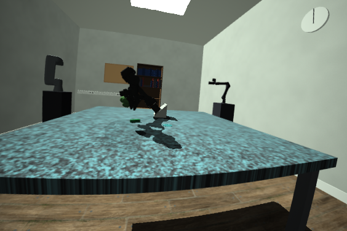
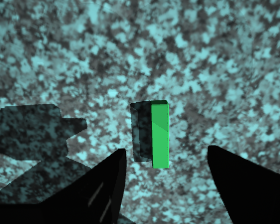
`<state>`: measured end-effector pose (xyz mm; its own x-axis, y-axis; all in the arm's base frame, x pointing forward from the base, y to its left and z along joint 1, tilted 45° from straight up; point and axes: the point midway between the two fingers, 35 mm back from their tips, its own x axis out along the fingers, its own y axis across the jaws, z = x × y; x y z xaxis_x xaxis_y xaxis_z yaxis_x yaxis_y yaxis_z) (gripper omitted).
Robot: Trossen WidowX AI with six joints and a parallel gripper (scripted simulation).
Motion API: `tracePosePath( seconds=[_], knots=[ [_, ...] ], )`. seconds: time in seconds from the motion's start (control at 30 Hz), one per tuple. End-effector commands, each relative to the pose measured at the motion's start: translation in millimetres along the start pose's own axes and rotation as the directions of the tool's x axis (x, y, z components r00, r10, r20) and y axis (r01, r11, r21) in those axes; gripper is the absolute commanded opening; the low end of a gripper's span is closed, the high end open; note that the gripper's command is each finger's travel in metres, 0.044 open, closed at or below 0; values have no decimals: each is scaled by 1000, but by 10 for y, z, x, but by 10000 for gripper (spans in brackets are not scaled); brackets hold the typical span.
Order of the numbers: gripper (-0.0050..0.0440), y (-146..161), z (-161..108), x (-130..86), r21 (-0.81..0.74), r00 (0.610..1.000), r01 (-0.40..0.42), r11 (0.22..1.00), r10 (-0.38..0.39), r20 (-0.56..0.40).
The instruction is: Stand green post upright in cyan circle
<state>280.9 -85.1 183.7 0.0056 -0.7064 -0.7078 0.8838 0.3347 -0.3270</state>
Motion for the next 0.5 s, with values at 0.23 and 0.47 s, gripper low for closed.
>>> tracePosePath(
  seconds=[0.23, 0.47],
  knots=[
    [232, -33, 27, 289, 21, 1000, -6, 1000, 6, 8],
    [232, -24, 24, 494, 21, 1000, -7, 1000, 7, 5]
  ],
)
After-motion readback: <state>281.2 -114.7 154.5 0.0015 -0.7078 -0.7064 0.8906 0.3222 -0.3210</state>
